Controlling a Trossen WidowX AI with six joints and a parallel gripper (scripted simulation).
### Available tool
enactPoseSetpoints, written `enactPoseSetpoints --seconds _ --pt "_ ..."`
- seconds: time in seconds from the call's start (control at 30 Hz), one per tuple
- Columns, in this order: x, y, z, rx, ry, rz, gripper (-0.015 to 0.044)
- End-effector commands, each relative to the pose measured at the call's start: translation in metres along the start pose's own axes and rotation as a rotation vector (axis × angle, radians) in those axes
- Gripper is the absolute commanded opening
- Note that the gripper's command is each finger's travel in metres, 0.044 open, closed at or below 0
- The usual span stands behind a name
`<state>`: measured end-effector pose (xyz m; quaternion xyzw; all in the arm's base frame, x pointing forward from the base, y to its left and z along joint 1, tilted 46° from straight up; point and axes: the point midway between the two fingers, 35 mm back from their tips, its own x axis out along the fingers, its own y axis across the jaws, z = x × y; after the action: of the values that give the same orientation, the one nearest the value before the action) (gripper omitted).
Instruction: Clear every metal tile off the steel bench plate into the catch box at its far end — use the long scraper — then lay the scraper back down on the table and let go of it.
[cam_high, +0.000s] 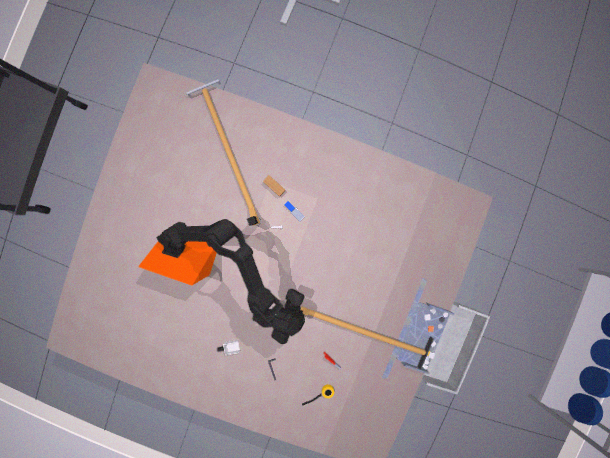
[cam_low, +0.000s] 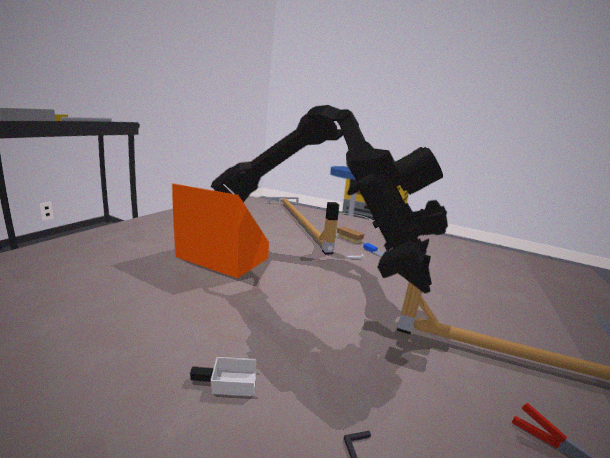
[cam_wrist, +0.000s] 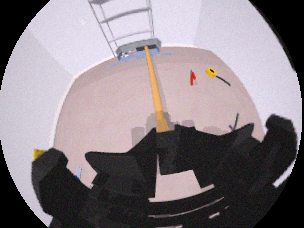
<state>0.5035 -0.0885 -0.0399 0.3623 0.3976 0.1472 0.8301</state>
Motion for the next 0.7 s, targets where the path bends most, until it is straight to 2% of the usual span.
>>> enactPoseSetpoints --seconds 0.0,0.67 --pt "0.003 -0.002 0.006 0.005 -0.007 -0.004 0.0" --pt "0.02 0.0 0.027 0.004 -0.008 -0.002 0.0"
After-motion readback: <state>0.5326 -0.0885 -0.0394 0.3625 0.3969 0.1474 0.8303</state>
